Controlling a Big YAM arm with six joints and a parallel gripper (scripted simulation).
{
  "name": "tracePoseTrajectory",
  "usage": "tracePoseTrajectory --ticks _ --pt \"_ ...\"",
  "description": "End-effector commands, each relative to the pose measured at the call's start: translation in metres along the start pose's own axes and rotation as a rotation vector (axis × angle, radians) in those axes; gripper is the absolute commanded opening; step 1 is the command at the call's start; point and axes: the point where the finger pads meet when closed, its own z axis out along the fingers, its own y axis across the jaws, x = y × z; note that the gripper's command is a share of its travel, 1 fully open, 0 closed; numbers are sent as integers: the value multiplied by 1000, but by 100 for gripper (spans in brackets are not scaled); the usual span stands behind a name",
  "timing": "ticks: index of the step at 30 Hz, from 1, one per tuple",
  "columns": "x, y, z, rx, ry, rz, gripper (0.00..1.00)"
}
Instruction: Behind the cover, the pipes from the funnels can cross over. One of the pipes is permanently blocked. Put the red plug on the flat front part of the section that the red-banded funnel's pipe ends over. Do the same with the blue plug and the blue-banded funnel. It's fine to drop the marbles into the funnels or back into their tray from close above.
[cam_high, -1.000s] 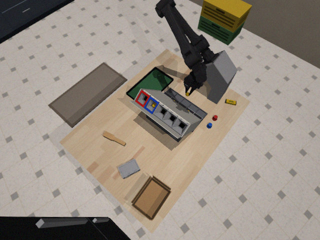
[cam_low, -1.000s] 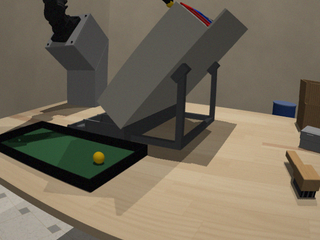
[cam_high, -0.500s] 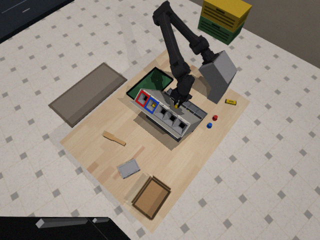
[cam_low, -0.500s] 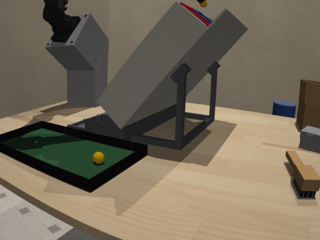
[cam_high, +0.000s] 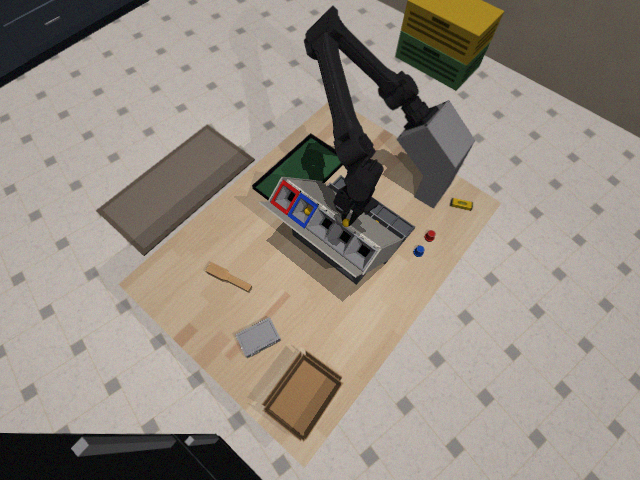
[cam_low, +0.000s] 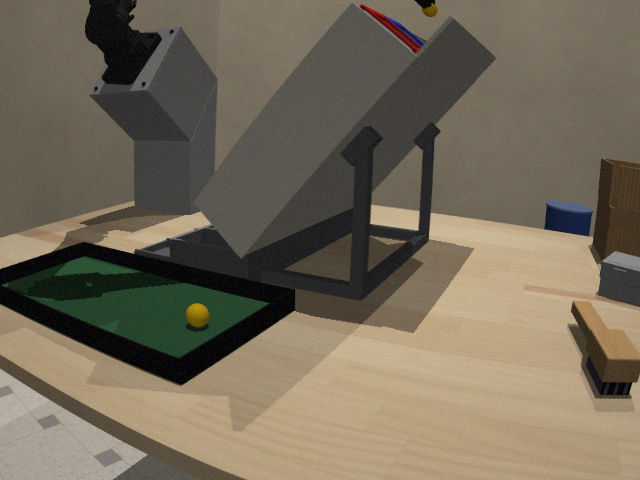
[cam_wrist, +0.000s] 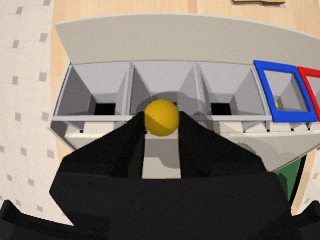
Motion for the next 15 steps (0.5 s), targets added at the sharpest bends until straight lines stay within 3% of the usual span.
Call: tracePoseTrajectory --ticks 1,15 --pt "-27 -4 -4 -6 -16 33 0" --pt "-29 -4 -2 -3 -14 17 0"
